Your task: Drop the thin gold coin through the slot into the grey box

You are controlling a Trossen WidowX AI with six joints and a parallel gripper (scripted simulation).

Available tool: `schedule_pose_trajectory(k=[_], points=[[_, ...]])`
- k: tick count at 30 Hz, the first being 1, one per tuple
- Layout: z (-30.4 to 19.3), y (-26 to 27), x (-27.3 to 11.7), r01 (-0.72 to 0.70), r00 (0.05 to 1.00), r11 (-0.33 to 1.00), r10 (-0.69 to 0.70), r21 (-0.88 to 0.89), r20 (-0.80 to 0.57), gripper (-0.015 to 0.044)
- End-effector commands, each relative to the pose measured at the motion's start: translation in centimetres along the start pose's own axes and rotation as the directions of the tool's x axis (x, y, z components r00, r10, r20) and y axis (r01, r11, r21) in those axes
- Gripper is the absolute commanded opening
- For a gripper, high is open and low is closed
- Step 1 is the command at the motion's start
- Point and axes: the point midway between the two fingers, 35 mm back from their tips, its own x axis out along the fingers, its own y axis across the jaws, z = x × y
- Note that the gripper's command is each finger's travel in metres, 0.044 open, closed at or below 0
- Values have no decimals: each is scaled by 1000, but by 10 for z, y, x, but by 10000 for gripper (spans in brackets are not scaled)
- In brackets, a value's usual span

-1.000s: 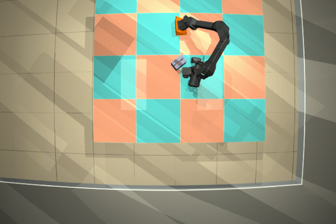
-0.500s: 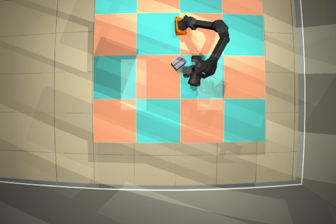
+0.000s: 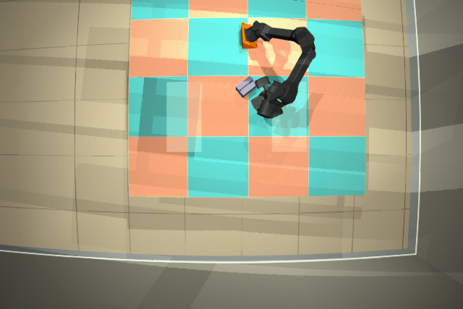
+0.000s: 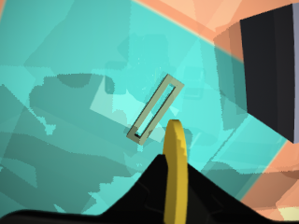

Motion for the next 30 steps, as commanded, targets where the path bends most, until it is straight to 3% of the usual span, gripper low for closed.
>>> schedule_pose_trajectory(k=[1,6,30], points=[[2,-3,0,3,1000,988,-3,-151,1,0],[3,-4,0,3,1000,964,-3,-267,1,0],[27,-40,-3,8,1000,964,-5,-266,9,0]])
